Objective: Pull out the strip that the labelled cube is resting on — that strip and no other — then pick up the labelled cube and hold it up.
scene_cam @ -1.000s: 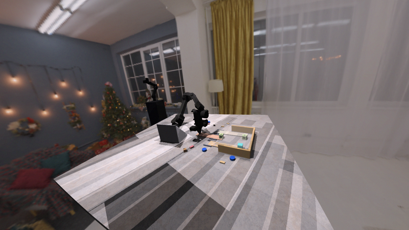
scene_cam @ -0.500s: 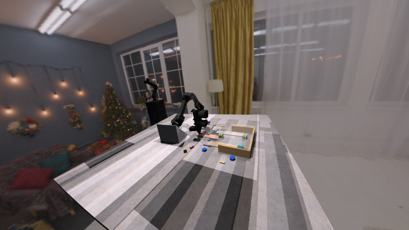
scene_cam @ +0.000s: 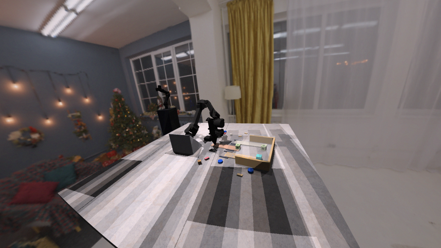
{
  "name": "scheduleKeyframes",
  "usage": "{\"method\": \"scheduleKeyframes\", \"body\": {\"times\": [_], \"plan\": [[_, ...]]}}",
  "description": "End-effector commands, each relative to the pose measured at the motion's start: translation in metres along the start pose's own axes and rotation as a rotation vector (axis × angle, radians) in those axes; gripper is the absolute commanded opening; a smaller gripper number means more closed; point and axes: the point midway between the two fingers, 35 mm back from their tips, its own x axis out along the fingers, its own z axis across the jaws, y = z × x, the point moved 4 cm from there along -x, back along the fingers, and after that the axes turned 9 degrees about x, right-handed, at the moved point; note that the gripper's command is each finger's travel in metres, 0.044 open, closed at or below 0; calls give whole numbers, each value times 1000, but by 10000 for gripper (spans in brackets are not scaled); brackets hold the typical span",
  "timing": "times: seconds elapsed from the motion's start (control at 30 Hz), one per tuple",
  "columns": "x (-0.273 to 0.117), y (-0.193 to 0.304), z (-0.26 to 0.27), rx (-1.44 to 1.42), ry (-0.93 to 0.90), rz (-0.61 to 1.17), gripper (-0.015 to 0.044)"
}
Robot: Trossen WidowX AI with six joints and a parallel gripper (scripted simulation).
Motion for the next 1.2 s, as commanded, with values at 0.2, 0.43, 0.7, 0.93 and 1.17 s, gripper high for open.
{"method": "scheduleKeyframes", "body": {"times": [0.2,0.43,0.7,0.93,1.17], "plan": [[5,7,-2,10,8,26,0],[5,7,-2,10,8,26,0],[-9,-1,0,4,4,5,0],[-42,-4,1,-5,9,26,26],[-43,-37,7,-175,7,25,210]]}}
